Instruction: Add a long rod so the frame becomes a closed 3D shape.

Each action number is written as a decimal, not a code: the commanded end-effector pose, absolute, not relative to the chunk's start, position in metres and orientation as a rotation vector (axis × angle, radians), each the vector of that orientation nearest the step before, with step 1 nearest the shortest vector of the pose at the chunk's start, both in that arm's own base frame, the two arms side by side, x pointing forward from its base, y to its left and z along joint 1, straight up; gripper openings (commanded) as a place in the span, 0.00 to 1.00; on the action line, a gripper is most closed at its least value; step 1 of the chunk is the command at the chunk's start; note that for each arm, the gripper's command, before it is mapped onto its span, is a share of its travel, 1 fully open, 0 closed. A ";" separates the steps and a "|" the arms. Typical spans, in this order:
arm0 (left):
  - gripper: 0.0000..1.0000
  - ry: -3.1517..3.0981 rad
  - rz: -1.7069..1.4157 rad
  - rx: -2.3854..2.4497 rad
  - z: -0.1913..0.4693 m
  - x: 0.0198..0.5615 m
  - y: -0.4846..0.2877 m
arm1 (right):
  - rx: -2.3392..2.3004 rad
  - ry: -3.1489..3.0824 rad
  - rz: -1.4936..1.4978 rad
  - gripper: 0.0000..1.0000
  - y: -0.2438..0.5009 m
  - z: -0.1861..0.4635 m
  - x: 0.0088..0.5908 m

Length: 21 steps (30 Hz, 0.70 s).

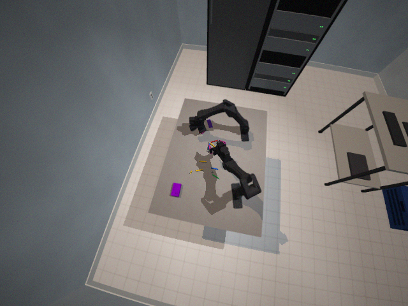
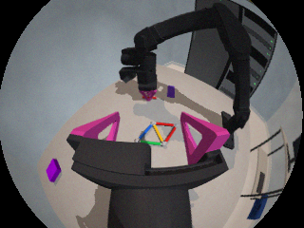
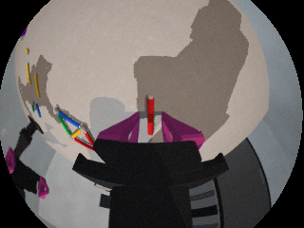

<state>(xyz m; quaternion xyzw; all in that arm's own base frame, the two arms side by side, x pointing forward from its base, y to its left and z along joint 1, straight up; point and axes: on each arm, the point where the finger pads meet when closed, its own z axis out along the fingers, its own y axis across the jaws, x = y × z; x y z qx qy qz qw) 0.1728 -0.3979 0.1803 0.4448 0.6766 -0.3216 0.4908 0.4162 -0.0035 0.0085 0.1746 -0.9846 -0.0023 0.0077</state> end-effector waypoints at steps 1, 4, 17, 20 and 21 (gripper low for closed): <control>1.00 1.606 -0.798 1.047 0.196 0.176 -0.399 | 0.548 -3.114 0.006 0.35 -0.005 0.013 0.424; 1.00 1.606 -0.798 1.047 0.196 0.176 -0.399 | 0.548 -3.114 0.006 0.35 -0.005 0.013 0.424; 1.00 1.606 -0.798 1.047 0.196 0.176 -0.399 | 0.547 -3.107 0.004 0.13 -0.004 0.013 0.419; 1.00 1.606 -0.798 1.047 0.196 0.176 -0.399 | 0.547 -3.107 0.004 0.09 -0.004 0.013 0.419; 1.00 1.606 -0.798 1.047 0.196 0.176 -0.399 | 0.547 -3.107 0.004 0.09 -0.004 0.013 0.419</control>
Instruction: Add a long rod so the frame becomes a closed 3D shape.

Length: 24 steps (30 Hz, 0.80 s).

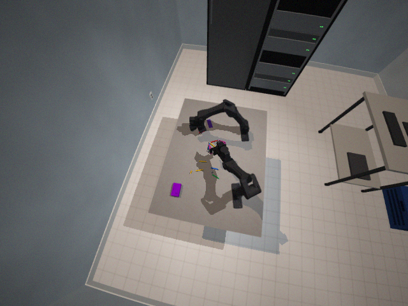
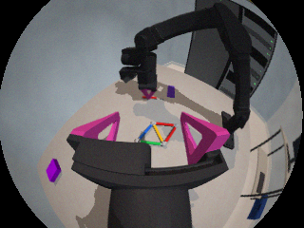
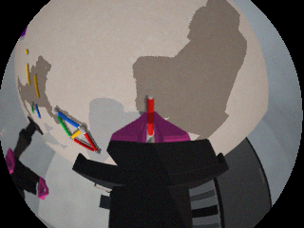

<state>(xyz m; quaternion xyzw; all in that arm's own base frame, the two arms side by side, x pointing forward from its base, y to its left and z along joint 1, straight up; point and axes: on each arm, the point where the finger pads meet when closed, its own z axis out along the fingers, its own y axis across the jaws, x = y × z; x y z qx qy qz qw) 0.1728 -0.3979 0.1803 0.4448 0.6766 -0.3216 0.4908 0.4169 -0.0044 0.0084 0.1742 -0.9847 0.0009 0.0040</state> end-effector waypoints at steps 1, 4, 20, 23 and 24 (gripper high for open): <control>1.00 1.606 -0.798 1.047 0.196 0.176 -0.399 | 0.547 -3.107 0.004 0.09 -0.004 0.013 0.419; 1.00 1.606 -0.798 1.047 0.196 0.176 -0.399 | 0.547 -3.107 0.004 0.05 -0.004 0.013 0.419; 1.00 1.606 -0.798 1.047 0.196 0.176 -0.399 | 0.548 -3.115 0.006 0.00 -0.004 0.070 0.419; 1.00 1.632 -0.787 1.060 0.192 0.174 -0.395 | 0.517 -3.138 0.010 0.00 0.001 0.068 0.420; 1.00 1.650 -0.778 1.072 0.186 0.172 -0.391 | 0.503 -3.145 0.011 0.00 0.004 0.068 0.419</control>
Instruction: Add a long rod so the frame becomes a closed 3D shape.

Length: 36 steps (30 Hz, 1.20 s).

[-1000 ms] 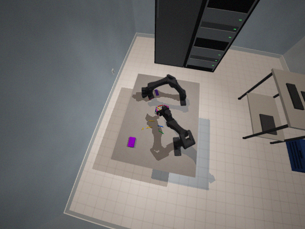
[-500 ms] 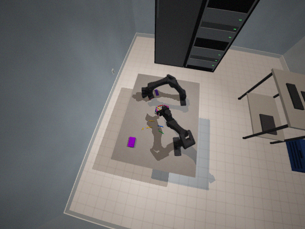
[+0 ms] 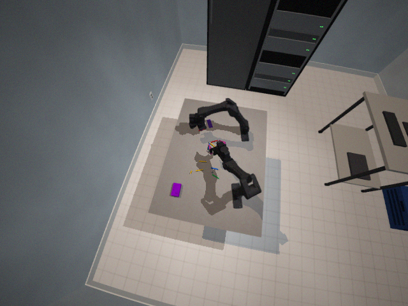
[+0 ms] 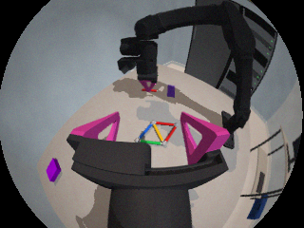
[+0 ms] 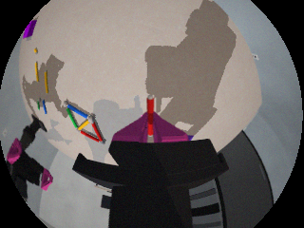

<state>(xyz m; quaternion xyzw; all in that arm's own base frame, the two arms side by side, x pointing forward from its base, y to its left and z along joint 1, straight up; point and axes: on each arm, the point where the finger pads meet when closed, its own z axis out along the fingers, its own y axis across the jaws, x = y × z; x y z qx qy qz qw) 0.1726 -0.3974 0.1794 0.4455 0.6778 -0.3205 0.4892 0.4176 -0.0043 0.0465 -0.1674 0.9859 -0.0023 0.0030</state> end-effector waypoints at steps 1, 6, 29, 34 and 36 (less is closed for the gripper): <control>1.00 1.667 -0.770 1.085 0.182 0.169 -0.387 | -0.479 3.069 -0.007 0.00 0.008 0.065 0.412; 1.00 1.701 -0.757 1.126 0.182 0.155 -0.371 | -0.473 3.063 -0.006 0.00 0.026 0.067 0.398; 1.00 1.595 -0.852 1.162 0.226 0.082 -0.258 | -0.815 3.019 -0.006 0.00 0.074 0.074 0.347; 1.00 1.555 -0.876 1.148 0.237 0.079 -0.257 | -0.811 3.022 -0.005 0.00 0.074 0.076 0.344; 1.00 1.566 -0.869 1.147 0.235 0.080 -0.255 | -0.764 3.024 -0.004 0.00 0.076 0.075 0.346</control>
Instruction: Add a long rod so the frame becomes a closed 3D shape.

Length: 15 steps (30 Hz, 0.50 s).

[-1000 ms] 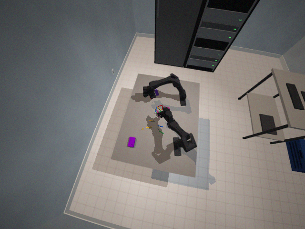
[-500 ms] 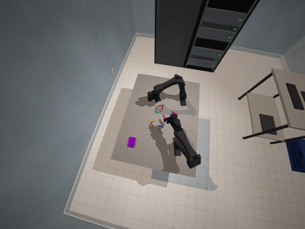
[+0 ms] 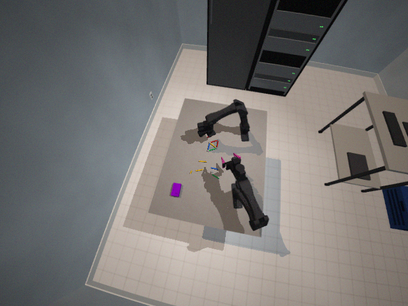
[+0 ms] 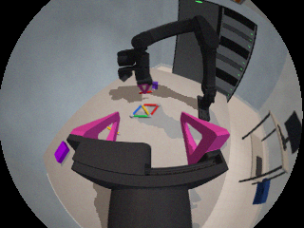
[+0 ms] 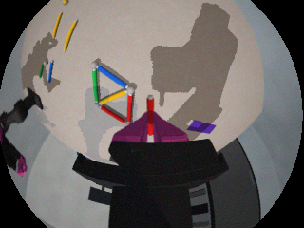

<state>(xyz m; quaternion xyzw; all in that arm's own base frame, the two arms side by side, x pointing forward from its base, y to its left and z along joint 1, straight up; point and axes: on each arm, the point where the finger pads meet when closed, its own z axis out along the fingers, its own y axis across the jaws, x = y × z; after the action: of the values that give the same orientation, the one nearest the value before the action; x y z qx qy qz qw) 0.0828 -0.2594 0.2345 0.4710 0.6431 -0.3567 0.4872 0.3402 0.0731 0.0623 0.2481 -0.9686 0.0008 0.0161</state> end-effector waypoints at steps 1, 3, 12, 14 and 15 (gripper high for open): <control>1.00 1.566 -0.869 1.147 0.235 0.080 -0.255 | 0.749 -3.068 0.002 0.00 0.080 0.073 0.341; 1.00 1.564 -0.871 1.144 0.236 0.080 -0.257 | 0.730 -3.073 0.001 0.00 0.085 0.074 0.337; 1.00 1.562 -0.871 1.143 0.236 0.080 -0.257 | 0.787 -3.047 -0.003 0.00 0.123 0.078 0.296; 1.00 1.562 -0.871 1.143 0.236 0.080 -0.257 | 0.812 -3.036 0.002 0.00 0.125 0.078 0.292; 1.00 1.562 -0.871 1.143 0.236 0.080 -0.257 | 0.820 -3.033 0.003 0.00 0.126 0.078 0.291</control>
<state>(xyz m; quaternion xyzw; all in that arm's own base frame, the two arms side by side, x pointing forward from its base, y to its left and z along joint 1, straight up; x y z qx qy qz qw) 0.0826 -0.2577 0.2293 0.4744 0.6487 -0.3511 0.4805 0.2915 0.1230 0.0674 0.2700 -0.9627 0.0025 0.0187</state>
